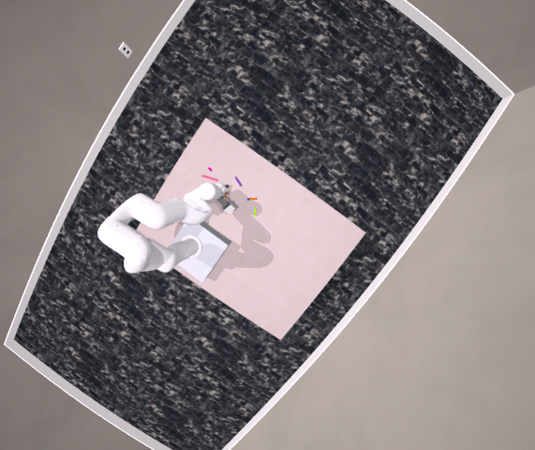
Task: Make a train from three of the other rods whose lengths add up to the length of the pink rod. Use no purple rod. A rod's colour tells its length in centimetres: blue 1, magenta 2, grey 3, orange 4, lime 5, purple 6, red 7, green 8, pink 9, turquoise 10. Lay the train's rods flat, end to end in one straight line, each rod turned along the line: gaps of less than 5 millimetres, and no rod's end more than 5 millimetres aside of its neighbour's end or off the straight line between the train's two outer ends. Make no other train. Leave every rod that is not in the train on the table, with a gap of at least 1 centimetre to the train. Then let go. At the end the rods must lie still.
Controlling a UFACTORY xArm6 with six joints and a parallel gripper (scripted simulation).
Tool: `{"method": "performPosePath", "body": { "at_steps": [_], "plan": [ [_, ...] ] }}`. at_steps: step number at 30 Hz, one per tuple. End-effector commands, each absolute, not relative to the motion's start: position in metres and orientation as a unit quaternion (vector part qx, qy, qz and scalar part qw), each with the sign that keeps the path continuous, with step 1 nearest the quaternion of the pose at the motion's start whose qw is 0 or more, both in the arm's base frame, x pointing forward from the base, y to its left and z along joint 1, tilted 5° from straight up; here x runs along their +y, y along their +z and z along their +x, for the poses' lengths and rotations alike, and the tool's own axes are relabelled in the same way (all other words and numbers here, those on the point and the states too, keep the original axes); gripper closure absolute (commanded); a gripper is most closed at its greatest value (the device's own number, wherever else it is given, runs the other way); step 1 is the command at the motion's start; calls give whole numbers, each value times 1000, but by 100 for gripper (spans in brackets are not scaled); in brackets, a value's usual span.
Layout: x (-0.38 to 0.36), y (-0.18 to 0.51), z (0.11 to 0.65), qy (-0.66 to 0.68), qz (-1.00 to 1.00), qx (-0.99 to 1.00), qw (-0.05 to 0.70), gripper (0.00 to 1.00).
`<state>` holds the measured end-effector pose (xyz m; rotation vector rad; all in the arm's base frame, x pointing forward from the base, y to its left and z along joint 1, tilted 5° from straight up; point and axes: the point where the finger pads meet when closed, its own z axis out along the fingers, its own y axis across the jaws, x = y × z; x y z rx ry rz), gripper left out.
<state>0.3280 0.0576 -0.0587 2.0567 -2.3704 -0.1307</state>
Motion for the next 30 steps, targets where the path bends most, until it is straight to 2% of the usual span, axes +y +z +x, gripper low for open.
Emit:
{"method": "performPosePath", "body": {
  "at_steps": [1,30],
  "plan": [
    [58,-59,329,-41,655,-755,-1,76],
    [59,-72,329,-41,655,-755,-1,76]
  ]
}}
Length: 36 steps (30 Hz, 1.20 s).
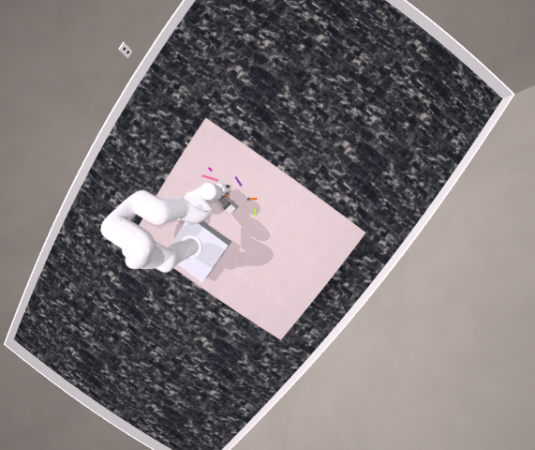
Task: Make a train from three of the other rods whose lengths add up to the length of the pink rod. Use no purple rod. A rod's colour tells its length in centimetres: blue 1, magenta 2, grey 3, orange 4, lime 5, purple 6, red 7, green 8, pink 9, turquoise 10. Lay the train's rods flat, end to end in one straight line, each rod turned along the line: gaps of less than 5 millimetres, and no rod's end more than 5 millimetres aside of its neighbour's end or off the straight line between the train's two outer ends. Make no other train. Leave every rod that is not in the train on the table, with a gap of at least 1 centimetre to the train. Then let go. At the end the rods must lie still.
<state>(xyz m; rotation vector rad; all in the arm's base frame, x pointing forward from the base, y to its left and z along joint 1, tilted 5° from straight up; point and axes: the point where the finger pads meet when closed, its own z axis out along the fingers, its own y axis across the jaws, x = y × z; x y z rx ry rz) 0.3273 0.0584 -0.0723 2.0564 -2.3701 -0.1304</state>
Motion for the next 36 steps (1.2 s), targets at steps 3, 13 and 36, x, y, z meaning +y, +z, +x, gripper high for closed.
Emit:
{"method": "performPosePath", "body": {
  "at_steps": [3,13,36],
  "plan": [
    [59,-72,329,-41,655,-755,-1,76],
    [59,-72,329,-41,655,-755,-1,76],
    [59,-72,329,-41,655,-755,-1,96]
  ]
}}
